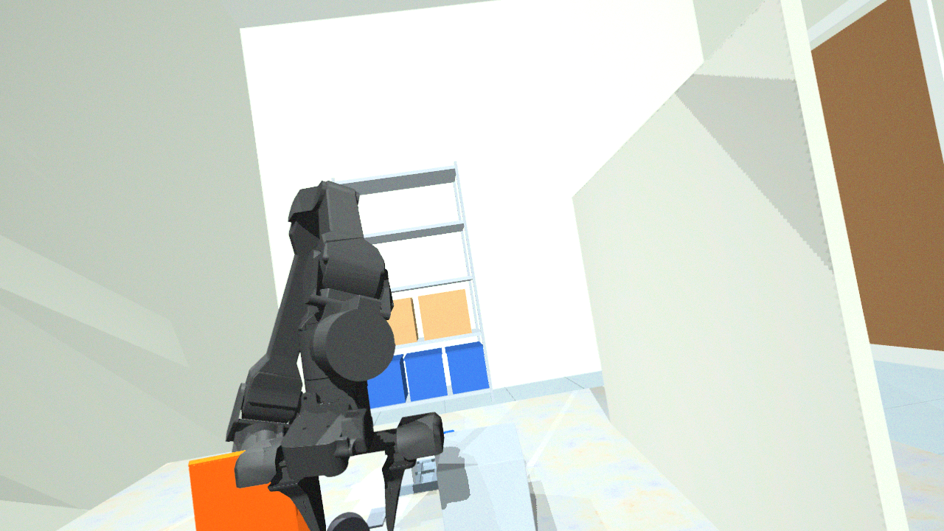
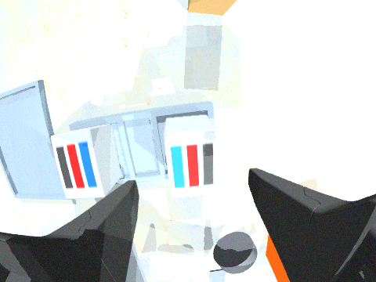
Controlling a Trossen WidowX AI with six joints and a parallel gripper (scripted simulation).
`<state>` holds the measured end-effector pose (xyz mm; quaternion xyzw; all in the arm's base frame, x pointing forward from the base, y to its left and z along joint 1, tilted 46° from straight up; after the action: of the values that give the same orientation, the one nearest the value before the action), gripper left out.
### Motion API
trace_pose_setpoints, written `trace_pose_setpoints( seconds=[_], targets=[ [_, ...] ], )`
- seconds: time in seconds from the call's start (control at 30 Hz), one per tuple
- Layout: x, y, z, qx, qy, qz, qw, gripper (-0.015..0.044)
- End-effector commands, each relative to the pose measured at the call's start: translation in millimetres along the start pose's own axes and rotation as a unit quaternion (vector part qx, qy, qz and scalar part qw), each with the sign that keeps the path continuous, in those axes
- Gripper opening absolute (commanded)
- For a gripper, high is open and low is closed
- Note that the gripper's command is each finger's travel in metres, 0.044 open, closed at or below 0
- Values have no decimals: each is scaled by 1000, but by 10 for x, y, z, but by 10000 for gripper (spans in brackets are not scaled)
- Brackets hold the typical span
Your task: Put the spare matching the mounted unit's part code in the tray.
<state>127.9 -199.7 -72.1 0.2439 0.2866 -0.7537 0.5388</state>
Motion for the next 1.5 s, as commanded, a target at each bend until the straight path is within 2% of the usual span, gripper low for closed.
trace_pose_setpoints(
  seconds=[0.0,1.3,1.47],
  targets=[
    [-4,0,-75,1,2,-3,1000,300],
    [-28,-23,-626,1,4,-2,1000,300],
    [-25,-22,-614,-1,3,0,1000,169]
  ],
)
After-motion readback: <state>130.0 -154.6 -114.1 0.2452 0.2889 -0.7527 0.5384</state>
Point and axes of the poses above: the point midway between the two fingers, 35 mm back from their tips, its own z axis back along the fingers, its own y axis across the jaws, x = y × z, the point moved 7 cm from there along z, back along the fingers, and after that the axes turned 9 degrees about -z, right-handed, at the moved point
